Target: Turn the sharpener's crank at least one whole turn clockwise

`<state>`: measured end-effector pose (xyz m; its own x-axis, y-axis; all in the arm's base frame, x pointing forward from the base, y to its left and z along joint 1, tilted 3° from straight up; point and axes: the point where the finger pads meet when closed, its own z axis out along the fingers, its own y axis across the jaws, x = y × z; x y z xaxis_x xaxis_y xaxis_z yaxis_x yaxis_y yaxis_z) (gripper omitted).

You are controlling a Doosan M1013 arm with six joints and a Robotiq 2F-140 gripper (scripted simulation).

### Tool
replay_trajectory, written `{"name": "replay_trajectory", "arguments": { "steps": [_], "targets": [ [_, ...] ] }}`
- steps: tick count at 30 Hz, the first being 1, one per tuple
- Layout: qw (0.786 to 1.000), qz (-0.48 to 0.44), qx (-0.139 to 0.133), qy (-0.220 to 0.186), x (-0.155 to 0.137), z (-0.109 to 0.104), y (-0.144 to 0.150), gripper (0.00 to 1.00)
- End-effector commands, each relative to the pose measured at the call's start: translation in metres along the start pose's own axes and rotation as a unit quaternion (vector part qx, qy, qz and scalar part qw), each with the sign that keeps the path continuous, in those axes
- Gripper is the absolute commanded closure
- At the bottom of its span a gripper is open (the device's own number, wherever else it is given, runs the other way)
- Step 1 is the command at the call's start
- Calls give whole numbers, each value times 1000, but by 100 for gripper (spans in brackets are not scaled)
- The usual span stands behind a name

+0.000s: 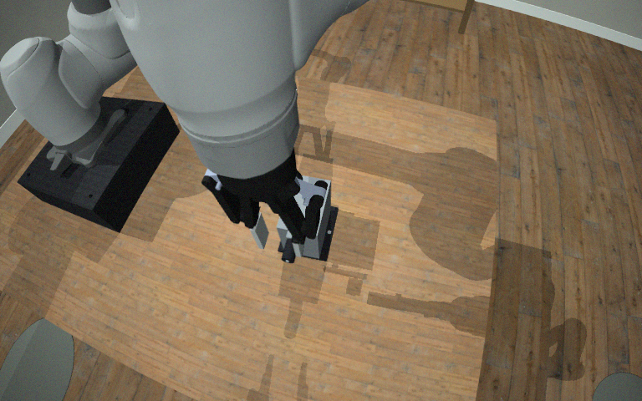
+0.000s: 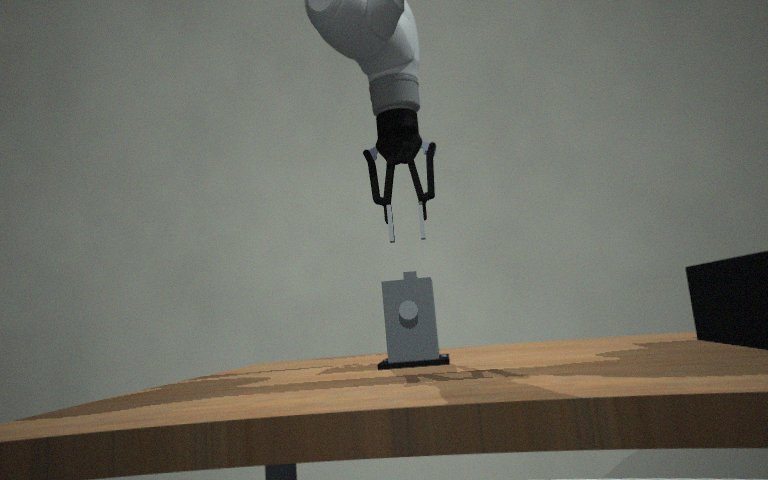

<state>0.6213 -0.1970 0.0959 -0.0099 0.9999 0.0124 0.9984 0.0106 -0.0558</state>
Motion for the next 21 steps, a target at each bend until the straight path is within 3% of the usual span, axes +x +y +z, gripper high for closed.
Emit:
{"name": "replay_trajectory", "arguments": {
  "steps": [1, 21],
  "targets": [
    [1000, 0, 0, 0, 0, 0, 0, 68],
    [1000, 0, 0, 0, 0, 13, 0, 68]
  ]
}}
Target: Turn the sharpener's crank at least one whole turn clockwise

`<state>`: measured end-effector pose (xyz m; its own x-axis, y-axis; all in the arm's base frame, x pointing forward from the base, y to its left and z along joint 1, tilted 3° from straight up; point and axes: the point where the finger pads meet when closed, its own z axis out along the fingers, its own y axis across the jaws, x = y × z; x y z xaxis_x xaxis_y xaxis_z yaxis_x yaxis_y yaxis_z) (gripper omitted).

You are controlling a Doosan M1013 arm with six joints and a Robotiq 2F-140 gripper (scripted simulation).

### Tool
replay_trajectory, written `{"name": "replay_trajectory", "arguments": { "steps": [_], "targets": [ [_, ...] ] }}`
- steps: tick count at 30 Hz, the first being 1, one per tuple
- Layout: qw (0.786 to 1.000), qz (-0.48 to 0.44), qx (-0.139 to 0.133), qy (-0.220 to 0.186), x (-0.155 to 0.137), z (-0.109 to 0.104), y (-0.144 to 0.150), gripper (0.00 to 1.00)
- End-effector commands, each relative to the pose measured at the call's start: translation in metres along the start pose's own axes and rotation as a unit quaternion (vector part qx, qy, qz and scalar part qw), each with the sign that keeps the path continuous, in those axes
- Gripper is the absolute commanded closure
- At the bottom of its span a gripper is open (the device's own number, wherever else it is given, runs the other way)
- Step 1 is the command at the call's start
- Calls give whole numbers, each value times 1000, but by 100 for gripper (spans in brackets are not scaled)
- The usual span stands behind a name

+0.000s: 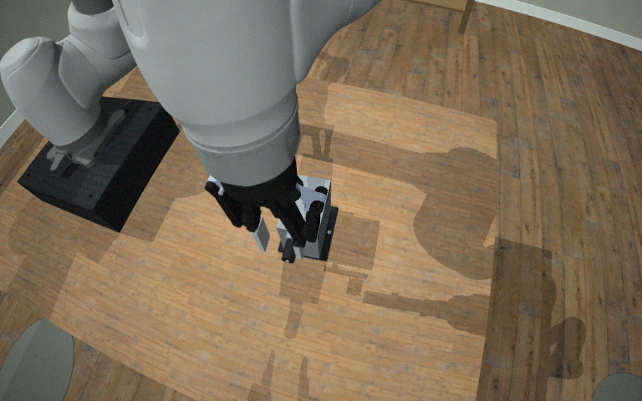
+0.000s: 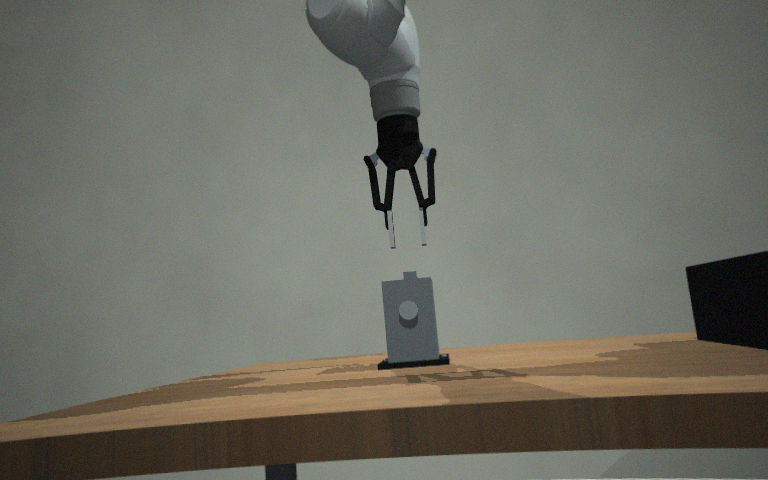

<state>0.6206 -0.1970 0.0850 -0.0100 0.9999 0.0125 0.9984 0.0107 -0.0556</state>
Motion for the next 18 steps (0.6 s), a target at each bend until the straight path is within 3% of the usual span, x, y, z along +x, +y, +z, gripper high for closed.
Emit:
{"name": "replay_trajectory", "arguments": {
  "steps": [1, 18],
  "targets": [
    [1000, 0, 0, 0, 0, 2, 0, 68],
    [1000, 0, 0, 0, 0, 24, 0, 68]
  ]
}}
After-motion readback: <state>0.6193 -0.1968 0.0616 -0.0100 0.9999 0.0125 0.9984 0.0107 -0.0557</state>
